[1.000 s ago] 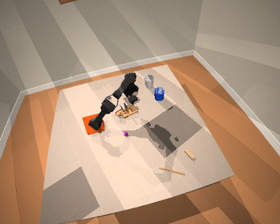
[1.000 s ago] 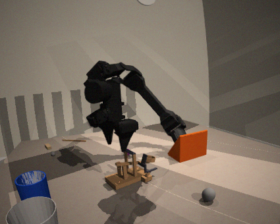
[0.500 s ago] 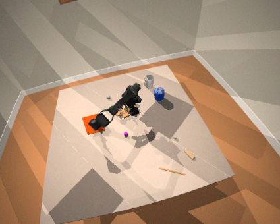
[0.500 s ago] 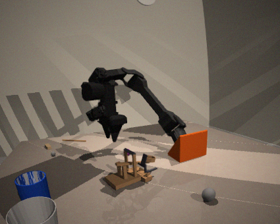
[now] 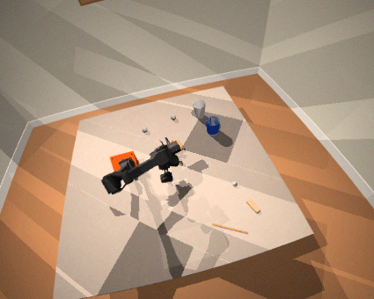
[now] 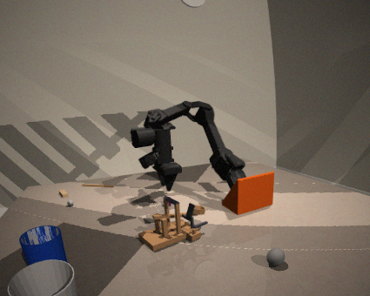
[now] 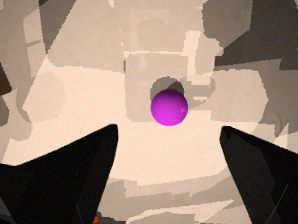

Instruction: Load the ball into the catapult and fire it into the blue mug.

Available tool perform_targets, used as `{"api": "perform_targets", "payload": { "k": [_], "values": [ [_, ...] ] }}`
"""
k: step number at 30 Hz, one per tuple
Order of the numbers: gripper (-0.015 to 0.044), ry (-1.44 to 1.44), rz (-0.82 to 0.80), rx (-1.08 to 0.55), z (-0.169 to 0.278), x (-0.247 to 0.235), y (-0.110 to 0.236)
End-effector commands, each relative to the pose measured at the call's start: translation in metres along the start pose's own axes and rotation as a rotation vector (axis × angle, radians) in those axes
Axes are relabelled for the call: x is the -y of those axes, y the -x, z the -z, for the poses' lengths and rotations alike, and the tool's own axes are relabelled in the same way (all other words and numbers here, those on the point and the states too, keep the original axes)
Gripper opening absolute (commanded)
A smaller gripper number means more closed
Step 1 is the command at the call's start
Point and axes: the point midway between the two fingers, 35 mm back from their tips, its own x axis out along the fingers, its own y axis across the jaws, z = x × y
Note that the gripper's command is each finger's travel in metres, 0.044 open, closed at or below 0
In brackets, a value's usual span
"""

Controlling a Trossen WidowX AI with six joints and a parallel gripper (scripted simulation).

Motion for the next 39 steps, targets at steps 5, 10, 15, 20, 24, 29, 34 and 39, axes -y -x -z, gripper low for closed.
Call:
{"api": "perform_targets", "payload": {
  "k": [5,10,15,20,24,29,34,39],
  "values": [
    [0.0300,-0.003,0.008,0.004,0.004,0.003,-0.013],
    [0.0300,-0.003,0.008,0.004,0.004,0.003,-0.020],
    [0.0300,-0.003,0.007,0.005,0.003,0.003,-0.028],
    [0.0300,-0.003,0.006,0.005,0.003,0.003,-0.036],
    [0.0300,-0.003,0.007,0.005,0.003,0.003,-0.043],
    [0.0300,-0.003,0.008,0.005,0.003,0.004,-0.051],
    [0.0300,-0.004,0.010,0.005,0.003,0.004,-0.056],
    [0.0169,-0.004,0.010,0.005,0.003,0.004,-0.056]
  ]
}}
